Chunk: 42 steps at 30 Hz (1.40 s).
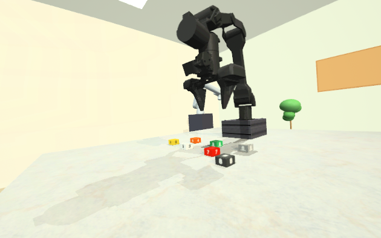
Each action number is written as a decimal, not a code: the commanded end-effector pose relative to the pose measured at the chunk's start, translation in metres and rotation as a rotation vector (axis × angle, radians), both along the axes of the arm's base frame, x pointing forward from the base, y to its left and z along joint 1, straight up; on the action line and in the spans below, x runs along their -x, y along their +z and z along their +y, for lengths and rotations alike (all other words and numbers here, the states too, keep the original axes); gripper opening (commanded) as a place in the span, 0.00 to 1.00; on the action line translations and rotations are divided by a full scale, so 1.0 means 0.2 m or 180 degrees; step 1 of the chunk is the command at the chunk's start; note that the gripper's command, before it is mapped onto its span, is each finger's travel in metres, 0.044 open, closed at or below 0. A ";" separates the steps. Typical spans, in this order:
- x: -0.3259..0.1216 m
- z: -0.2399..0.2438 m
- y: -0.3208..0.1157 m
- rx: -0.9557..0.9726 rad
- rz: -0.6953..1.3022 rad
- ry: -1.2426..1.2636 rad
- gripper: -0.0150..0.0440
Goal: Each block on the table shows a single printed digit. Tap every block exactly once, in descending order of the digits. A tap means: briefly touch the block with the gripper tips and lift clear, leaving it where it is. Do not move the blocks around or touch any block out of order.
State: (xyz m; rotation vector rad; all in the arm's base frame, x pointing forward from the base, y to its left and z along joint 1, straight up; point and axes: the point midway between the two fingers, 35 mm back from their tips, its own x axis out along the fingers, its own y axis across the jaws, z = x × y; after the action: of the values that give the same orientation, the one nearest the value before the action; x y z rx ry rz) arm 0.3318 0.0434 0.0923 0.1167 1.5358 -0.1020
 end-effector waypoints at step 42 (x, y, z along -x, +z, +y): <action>0.13 -0.64 -0.02 0.0038 0.0005 0.0049 0.93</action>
State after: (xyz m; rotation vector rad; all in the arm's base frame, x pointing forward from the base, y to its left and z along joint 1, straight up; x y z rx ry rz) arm 0.3055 -0.0829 0.0885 0.0973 1.5389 -0.1003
